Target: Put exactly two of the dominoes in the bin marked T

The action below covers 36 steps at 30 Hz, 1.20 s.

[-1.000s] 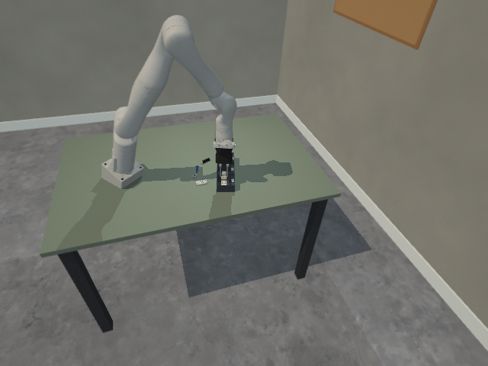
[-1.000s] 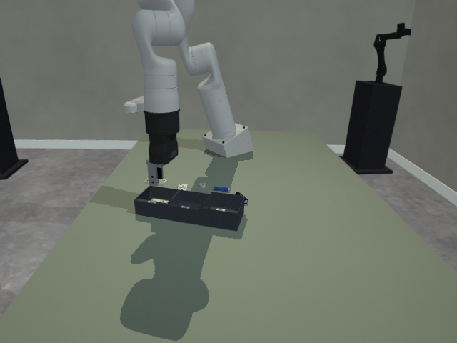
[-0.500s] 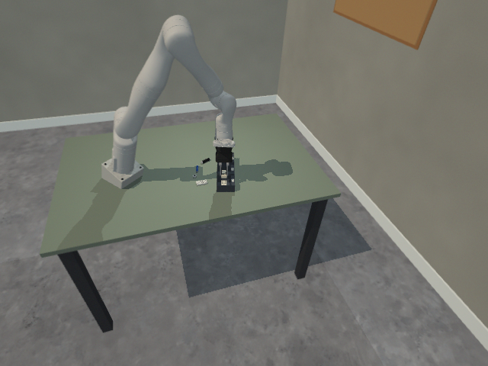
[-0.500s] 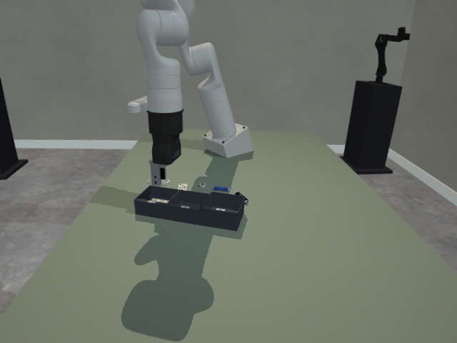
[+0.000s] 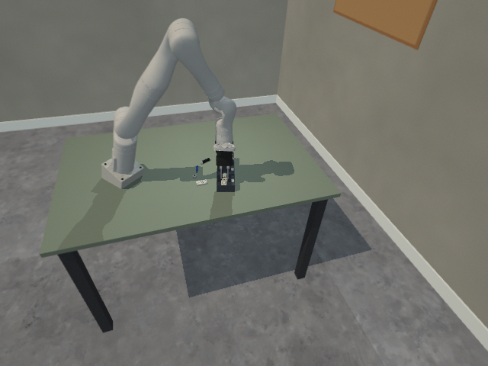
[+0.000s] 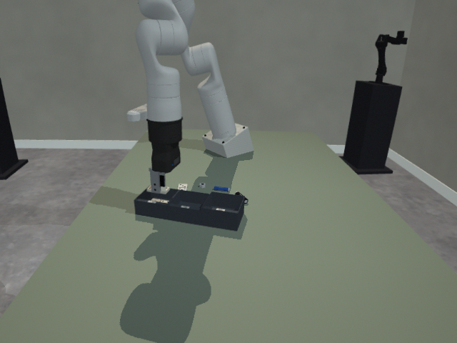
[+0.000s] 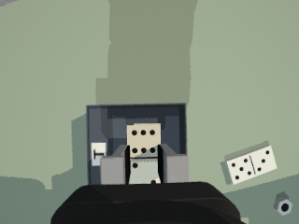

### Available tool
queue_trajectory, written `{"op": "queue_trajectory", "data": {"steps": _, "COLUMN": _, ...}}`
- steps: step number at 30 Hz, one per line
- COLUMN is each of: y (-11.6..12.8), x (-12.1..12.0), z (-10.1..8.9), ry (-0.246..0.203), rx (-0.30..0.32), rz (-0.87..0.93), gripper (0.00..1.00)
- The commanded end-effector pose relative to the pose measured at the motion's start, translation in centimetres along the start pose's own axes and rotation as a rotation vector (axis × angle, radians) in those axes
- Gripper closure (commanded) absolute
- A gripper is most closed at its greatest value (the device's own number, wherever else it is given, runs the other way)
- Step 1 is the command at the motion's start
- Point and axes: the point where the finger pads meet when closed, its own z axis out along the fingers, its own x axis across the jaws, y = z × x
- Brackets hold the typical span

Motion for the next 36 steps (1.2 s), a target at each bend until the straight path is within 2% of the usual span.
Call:
{"op": "queue_trajectory", "data": {"steps": 1, "y": 0.1, "x": 0.2, "z": 0.5, "ry": 0.006, "rx": 0.001, "rz": -0.002, "gripper": 0.51}}
{"op": "queue_trajectory", "data": {"steps": 11, "y": 0.0, "x": 0.2, "z": 2.5, "ry": 0.006, "rx": 0.001, "rz": -0.002, "gripper": 0.51}}
{"op": "queue_trajectory", "data": {"steps": 26, "y": 0.0, "x": 0.2, "z": 2.5, "ry": 0.006, "rx": 0.001, "rz": -0.002, "gripper": 0.51}}
{"op": "queue_trajectory", "data": {"steps": 27, "y": 0.0, "x": 0.2, "z": 2.5, "ry": 0.006, "rx": 0.001, "rz": -0.002, "gripper": 0.35}}
{"op": "queue_trajectory", "data": {"steps": 36, "y": 0.0, "x": 0.2, "z": 2.5, "ry": 0.006, "rx": 0.001, "rz": -0.002, "gripper": 0.35}}
